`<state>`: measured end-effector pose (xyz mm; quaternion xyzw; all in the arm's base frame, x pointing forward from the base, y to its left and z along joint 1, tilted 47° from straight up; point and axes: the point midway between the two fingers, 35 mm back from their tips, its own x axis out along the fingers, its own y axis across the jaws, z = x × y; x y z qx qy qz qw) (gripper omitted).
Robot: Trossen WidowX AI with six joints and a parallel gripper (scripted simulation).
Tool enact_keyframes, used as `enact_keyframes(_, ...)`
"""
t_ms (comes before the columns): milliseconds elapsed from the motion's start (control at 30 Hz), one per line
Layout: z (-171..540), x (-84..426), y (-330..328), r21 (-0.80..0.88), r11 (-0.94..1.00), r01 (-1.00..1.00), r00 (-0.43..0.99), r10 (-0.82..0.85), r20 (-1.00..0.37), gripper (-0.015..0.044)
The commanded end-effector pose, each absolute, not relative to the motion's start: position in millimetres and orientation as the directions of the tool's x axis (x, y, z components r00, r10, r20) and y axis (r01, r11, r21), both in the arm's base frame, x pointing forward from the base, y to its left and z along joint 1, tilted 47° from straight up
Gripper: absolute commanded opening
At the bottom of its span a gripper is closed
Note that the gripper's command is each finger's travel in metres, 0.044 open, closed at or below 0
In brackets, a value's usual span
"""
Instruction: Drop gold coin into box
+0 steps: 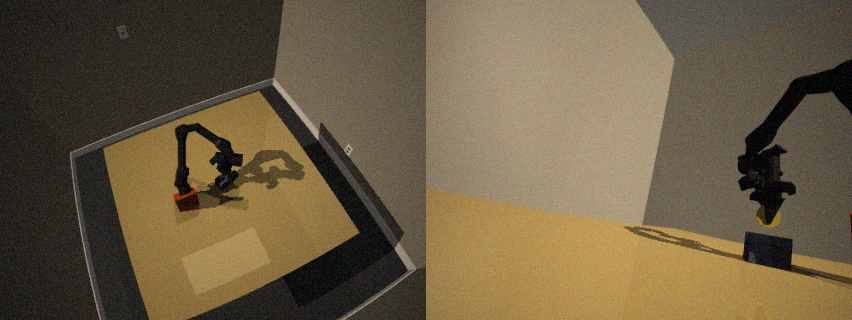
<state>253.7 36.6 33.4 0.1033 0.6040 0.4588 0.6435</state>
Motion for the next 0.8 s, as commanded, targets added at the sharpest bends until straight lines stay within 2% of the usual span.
enact_keyframes(0,36.3,253.6,36.4,0.686,0.560,-0.466,-0.148,0.715,-0.684,0.0000)
enact_keyframes(767,33.1,252.4,40.6,0.691,0.557,-0.461,-0.155,0.716,-0.680,0.0000)
